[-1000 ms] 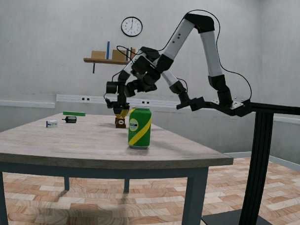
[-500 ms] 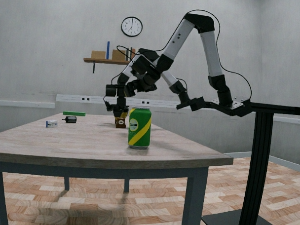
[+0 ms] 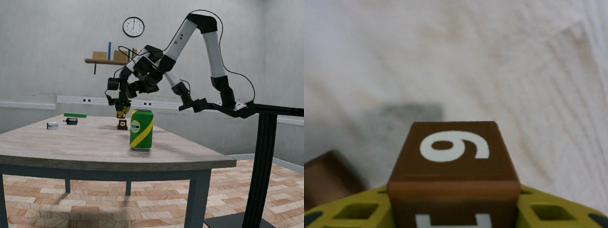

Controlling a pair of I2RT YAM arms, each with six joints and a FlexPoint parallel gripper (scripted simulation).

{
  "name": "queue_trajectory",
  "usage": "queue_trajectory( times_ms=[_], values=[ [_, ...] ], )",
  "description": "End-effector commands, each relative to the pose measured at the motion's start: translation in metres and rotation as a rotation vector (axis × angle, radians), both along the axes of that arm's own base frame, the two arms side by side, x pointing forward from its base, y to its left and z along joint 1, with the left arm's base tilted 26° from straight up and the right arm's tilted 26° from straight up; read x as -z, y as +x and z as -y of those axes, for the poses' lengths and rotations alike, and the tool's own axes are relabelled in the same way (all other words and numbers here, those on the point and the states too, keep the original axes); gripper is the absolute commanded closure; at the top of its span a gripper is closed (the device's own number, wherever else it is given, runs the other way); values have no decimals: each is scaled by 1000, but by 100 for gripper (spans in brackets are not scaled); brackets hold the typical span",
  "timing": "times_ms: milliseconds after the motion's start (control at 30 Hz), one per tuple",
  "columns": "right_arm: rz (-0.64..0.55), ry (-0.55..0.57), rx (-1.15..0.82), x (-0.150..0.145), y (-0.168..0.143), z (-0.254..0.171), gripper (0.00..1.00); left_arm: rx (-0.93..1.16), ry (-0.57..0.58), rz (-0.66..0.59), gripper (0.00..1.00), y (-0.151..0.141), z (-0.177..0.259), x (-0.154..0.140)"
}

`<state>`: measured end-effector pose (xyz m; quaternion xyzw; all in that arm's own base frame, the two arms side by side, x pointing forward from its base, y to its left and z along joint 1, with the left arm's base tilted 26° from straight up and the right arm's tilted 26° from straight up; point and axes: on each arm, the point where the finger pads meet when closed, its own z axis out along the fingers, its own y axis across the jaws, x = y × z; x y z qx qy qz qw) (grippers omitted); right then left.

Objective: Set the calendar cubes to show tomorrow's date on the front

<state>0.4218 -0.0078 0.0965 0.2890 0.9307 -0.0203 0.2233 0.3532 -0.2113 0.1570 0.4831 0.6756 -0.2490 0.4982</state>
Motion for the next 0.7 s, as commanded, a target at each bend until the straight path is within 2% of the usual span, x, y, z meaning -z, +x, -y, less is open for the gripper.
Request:
queue_trajectory(
  times_ms=[0, 200, 267, 467, 667],
  values=[
    [-2, -6, 27, -28, -12, -7, 70, 24, -7, 46, 0, -6, -3, -12],
    [-3, -62, -91, -44, -14, -12, 70, 28, 0, 56, 0, -9, -10, -11],
    [-9, -122, -216, -49, -11, -17, 70, 28, 3, 66, 0, -11, -14, -12],
    [-126, -272, -555, -31, -10, -36, 70, 24, 10, 89, 0, -14, -25, -13],
    [-193, -401, -852, -26, -8, -52, 70, 23, 15, 109, 0, -17, -32, -14]
  ],
)
